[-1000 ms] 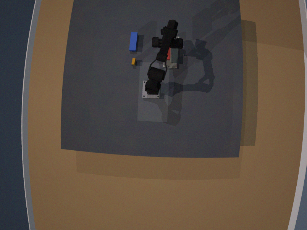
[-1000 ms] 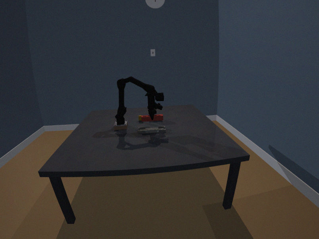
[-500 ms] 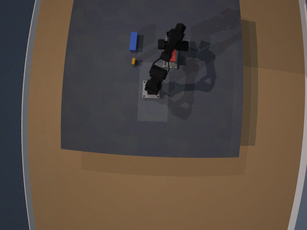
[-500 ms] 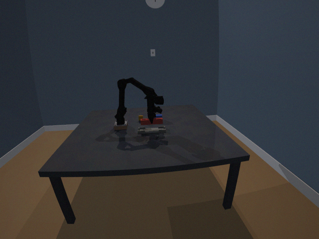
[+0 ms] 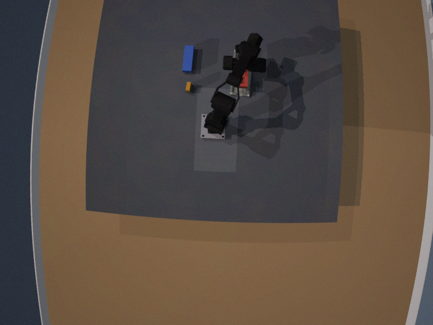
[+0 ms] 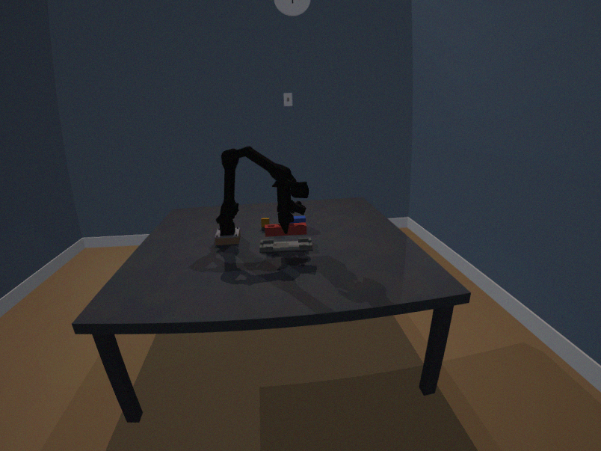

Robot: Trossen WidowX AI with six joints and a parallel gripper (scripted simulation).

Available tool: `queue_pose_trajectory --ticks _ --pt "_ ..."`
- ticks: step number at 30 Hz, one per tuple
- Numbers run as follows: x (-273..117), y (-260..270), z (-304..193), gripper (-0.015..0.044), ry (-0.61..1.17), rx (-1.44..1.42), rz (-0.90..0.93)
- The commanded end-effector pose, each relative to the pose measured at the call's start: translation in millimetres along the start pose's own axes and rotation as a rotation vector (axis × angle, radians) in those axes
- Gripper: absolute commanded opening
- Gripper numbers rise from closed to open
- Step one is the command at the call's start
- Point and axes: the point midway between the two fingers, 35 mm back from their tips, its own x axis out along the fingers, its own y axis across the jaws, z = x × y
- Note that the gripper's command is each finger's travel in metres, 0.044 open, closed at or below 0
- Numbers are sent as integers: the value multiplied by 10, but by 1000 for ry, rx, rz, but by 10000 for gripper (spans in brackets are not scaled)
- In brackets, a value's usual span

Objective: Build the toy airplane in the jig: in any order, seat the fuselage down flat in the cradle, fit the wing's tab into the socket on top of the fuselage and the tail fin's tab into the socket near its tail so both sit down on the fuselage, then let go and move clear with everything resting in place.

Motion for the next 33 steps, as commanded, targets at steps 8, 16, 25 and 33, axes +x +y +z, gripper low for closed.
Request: queue_pose_trajectory --ticks 8,16,25,33 --pt "46 -1 5 195 0 -6 1" --pt "177 -2 10 195 0 -6 1" --pt "324 0 8 195 0 -6 1" --pt "411 2 3 195 0 -6 1"
